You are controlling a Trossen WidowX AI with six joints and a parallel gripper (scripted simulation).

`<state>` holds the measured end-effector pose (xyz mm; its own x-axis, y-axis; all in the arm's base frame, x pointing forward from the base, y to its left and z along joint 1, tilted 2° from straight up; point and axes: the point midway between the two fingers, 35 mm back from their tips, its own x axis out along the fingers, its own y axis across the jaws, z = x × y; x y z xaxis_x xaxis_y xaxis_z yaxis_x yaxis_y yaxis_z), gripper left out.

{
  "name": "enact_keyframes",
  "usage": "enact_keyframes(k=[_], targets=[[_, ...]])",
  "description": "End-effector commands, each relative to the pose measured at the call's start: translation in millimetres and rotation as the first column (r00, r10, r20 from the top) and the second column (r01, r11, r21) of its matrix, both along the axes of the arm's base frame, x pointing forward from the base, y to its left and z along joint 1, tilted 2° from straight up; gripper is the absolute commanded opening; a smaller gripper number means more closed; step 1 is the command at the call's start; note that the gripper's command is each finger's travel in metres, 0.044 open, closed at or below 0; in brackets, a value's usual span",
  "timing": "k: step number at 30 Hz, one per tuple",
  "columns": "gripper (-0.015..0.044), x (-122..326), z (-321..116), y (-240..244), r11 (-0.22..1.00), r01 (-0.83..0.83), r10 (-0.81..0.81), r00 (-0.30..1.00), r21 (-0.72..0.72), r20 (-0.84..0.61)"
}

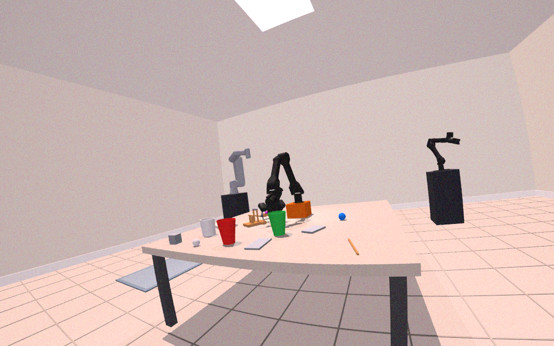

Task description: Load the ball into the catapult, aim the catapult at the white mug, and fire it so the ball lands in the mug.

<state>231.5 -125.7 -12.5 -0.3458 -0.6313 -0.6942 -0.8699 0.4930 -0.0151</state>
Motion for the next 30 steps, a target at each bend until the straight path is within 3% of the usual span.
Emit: enact_keyframes(k=[1, 25, 30], targets=[[0.0, -2, -7, 0, 1.0, -0.003, 0.003, 1.0, -0.001, -0.009], [0.0, -6, -54, 0, 1.0, -0.003, 0.003, 1.0, -0.001, -0.01], [0.0, 17, -5, 23, 1.0, -0.004, 0.004, 1.0, 0.003, -0.001]])
